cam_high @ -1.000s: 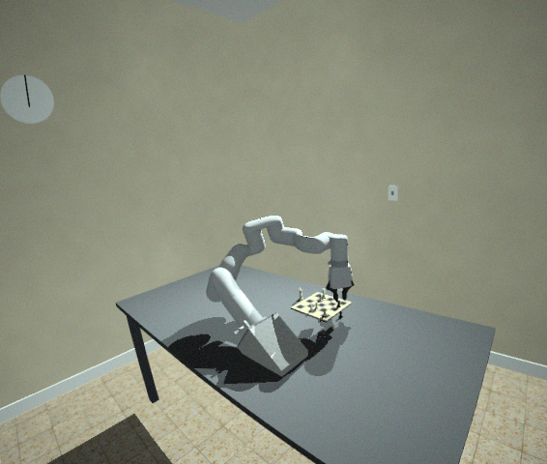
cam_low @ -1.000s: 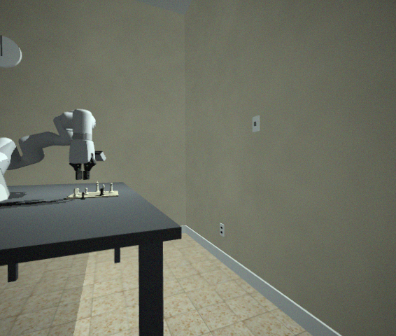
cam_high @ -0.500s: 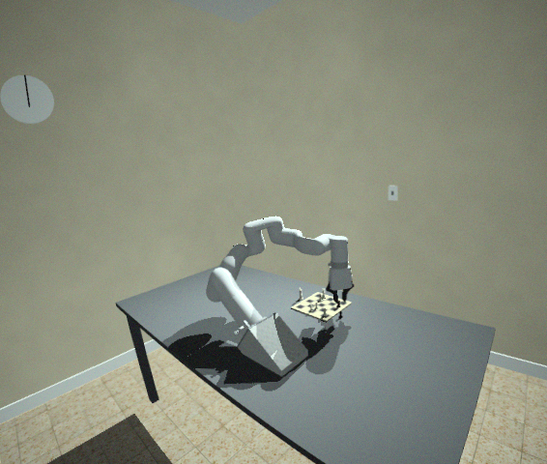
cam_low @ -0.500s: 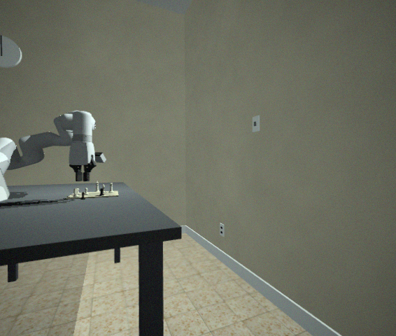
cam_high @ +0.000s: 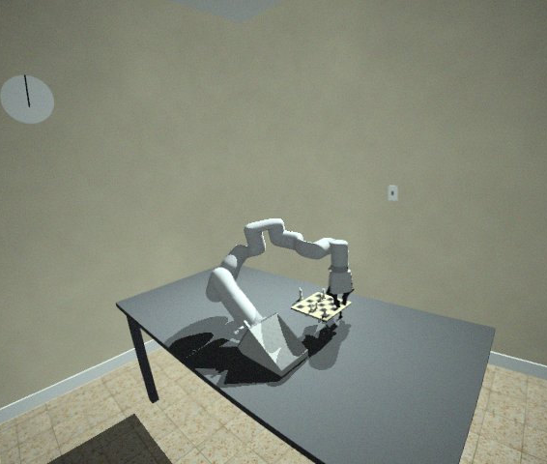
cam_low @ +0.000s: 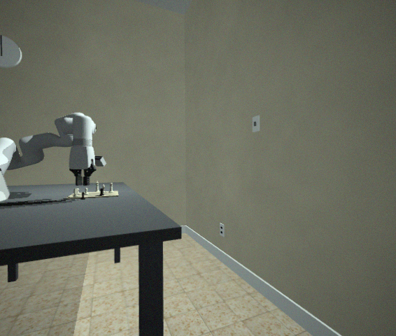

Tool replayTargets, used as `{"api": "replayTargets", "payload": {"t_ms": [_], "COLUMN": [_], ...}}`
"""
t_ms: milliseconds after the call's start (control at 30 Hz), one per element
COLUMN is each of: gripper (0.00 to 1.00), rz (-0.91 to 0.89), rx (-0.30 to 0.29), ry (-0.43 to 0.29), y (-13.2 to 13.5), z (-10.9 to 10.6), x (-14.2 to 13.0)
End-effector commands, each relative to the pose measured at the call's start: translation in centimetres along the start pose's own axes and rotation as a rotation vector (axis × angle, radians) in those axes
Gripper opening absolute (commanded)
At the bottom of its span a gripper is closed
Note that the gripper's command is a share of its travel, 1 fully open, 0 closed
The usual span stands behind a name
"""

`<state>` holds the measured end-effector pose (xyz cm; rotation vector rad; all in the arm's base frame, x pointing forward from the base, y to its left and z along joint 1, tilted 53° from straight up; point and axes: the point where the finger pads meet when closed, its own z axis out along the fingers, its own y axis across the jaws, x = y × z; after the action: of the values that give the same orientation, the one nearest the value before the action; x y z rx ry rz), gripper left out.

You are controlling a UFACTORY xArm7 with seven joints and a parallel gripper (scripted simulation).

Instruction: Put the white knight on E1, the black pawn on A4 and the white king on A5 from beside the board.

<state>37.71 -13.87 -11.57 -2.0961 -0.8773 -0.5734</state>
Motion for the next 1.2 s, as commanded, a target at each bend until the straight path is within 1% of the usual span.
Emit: {"api": "replayTargets", "payload": {"t_ms": [0,567,1167], "gripper": [0.34,0.34,0.34], "rz": [0.000,0.000,0.000], "rx": [-0.005,-0.005,-0.005], "ry": [-0.001,-0.001,-0.001], "y": [0.1,0.2,0.2], "z": [0.3,2.1,2.4], "x": [0.0,-0.1,-0.1]}}
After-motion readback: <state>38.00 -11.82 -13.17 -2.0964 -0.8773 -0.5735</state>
